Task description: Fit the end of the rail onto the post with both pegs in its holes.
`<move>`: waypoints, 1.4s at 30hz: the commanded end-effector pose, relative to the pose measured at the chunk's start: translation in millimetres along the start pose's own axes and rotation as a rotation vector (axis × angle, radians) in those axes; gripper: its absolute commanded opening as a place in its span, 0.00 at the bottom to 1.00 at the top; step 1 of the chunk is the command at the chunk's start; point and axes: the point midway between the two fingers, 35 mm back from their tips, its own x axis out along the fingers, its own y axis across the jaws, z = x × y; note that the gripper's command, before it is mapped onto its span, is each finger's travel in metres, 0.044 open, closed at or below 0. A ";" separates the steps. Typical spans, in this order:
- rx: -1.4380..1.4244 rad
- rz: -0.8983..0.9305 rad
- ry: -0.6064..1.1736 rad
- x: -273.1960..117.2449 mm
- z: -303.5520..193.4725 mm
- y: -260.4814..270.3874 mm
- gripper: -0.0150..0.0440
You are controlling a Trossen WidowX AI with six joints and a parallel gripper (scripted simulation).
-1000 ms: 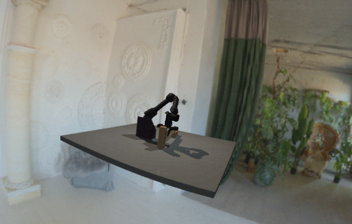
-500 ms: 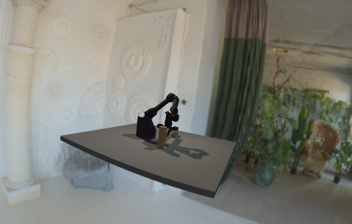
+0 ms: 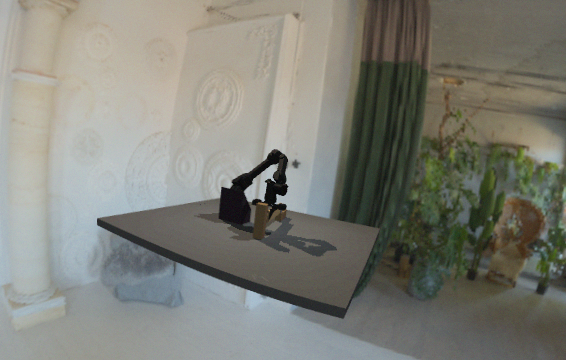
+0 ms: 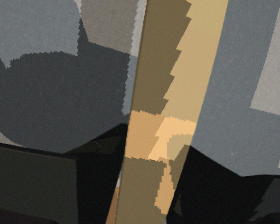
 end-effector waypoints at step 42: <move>-0.001 -0.008 0.003 -30.0 27.8 0.7 1.00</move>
